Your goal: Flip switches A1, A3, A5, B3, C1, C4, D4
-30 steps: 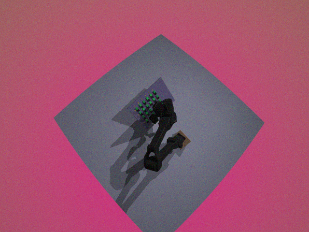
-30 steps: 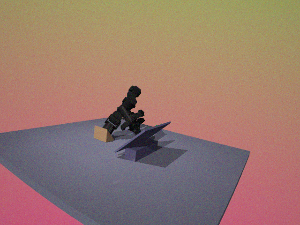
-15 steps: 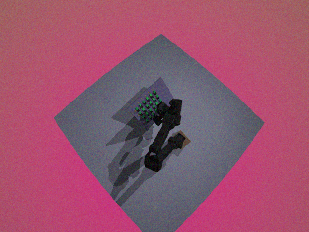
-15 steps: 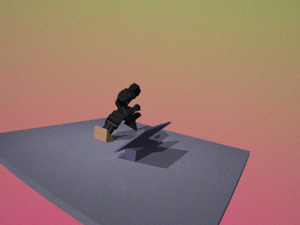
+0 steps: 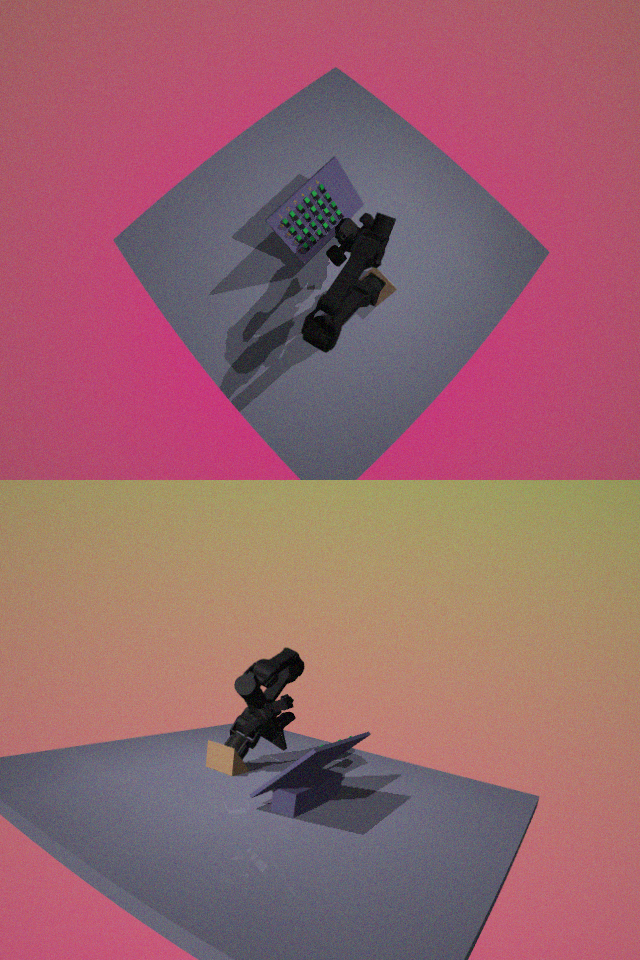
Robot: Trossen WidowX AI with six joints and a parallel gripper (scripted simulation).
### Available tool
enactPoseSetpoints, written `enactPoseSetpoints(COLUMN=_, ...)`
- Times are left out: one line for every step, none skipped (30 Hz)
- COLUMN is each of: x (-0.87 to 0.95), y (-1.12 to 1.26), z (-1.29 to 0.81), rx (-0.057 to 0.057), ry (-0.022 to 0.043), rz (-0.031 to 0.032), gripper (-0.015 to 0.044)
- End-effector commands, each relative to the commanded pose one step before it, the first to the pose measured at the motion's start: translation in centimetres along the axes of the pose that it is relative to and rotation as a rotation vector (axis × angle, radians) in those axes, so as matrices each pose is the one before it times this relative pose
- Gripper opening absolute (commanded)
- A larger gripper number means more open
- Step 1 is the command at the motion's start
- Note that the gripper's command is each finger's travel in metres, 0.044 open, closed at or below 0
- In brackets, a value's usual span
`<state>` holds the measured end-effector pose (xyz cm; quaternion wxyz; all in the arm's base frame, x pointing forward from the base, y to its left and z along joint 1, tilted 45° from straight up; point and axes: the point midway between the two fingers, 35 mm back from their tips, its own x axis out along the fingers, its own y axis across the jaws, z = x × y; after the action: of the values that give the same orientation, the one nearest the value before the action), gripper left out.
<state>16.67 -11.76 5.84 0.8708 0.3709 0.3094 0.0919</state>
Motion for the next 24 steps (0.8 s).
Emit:
enactPoseSetpoints(x=0.443, y=-0.09, z=-0.526, rx=-0.0047, ry=0.00028, rz=-0.00407, gripper=0.0)
enactPoseSetpoints(x=0.591, y=-0.074, z=-0.021, rx=0.0002, ry=-0.00342, rz=-0.003, gripper=0.0)
enactPoseSetpoints(x=0.756, y=-0.027, z=-0.014, rx=0.0, ry=-0.00564, rz=-0.0013, gripper=0.0)
enactPoseSetpoints(x=0.732, y=0.055, z=-0.004, rx=-0.0003, ry=-0.00663, rz=0.00179, gripper=0.0)
enactPoseSetpoints(x=0.539, y=0.096, z=-0.001, rx=-0.0003, ry=-0.00549, rz=0.00346, gripper=0.0)
enactPoseSetpoints(x=0.316, y=0.08, z=-0.002, rx=-0.0002, ry=-0.00342, rz=0.00295, gripper=0.0)
enactPoseSetpoints(x=0.104, y=0.03, z=-0.001, rx=-0.0001, ry=-0.00115, rz=0.00113, gripper=0.0)
enactPoseSetpoints(x=0.0, y=0.0, z=0.0, rx=0.0, ry=0.0, rz=0.0, gripper=0.0)
enactPoseSetpoints(x=0.0, y=0.0, z=0.0, rx=0.0, ry=0.0, rz=0.0, gripper=0.0)
enactPoseSetpoints(x=0.0, y=0.0, z=0.0, rx=0.0, ry=0.0, rz=0.0, gripper=0.0)
enactPoseSetpoints(x=0.0, y=0.0, z=0.0, rx=0.0, ry=0.0, rz=0.0, gripper=0.0)
enactPoseSetpoints(x=0.0, y=0.0, z=0.0, rx=0.0, ry=0.0, rz=0.0, gripper=0.0)
enactPoseSetpoints(x=0.054, y=0.001, z=-0.001, rx=0.0, ry=-0.00003, rz=0.00004, gripper=0.0)
enactPoseSetpoints(x=0.163, y=0.005, z=-0.002, rx=0.0, ry=-0.00014, rz=0.00019, gripper=0.0)
enactPoseSetpoints(x=0.269, y=0.018, z=-0.002, rx=0.0, ry=-0.00039, rz=0.00058, gripper=0.0)
enactPoseSetpoints(x=0.266, y=0.029, z=0.001, rx=0.0, ry=-0.00059, rz=0.00091, gripper=0.0)
enactPoseSetpoints(x=0.158, y=0.023, z=0.001, rx=0.0, ry=-0.00044, rz=0.00071, gripper=0.0)
enactPoseSetpoints(x=0.052, y=0.009, z=0.001, rx=0.0, ry=-0.00016, rz=0.00026, gripper=0.0)
enactPoseSetpoints(x=0.028, y=-0.004, z=-0.002, rx=0.0, ry=0.00009, rz=-0.00009, gripper=0.0)
enactPoseSetpoints(x=0.051, y=-0.007, z=-0.003, rx=0.0, ry=0.00015, rz=-0.00016, gripper=0.0)
enactPoseSetpoints(x=0.076, y=-0.01, z=-0.004, rx=0.0, ry=0.00021, rz=-0.00023, gripper=0.0)
enactPoseSetpoints(x=0.102, y=-0.012, z=-0.005, rx=0.0, ry=0.00025, rz=-0.00028, gripper=0.0)
enactPoseSetpoints(x=0.115, y=-0.011, z=-0.005, rx=0.0, ry=0.00023, rz=-0.00027, gripper=0.0)
enactPoseSetpoints(x=0.129, y=-0.01, z=-0.005, rx=0.0, ry=0.0002, rz=-0.00026, gripper=0.0)
